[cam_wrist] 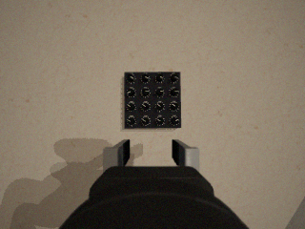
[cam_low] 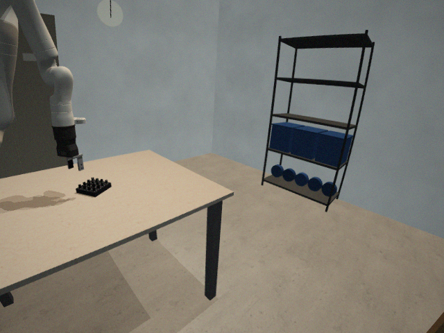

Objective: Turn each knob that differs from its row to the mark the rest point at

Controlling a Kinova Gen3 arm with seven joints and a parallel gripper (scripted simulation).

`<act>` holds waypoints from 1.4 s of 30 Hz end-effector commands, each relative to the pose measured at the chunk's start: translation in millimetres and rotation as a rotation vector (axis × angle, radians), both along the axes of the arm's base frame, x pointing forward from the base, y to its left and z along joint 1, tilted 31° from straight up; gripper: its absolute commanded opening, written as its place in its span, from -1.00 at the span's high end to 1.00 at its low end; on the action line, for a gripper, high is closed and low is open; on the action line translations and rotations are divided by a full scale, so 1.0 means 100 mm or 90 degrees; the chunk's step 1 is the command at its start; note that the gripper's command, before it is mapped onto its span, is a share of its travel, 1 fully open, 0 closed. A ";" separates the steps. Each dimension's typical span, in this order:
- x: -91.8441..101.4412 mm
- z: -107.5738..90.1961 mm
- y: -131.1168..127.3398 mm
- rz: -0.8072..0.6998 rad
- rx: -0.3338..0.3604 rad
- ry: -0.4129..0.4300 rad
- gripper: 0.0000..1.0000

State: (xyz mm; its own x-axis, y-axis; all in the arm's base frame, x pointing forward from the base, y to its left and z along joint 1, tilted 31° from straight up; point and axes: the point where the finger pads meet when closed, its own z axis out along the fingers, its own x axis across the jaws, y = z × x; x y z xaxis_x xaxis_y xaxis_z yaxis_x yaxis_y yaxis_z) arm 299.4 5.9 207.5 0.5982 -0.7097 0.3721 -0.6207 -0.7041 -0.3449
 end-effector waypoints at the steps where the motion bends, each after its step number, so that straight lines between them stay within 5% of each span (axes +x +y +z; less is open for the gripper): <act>1: 0.00 0.00 -0.01 -0.002 0.000 -0.002 -1.00; 42: 0.00 0.00 -0.01 -0.010 0.005 -0.002 -1.00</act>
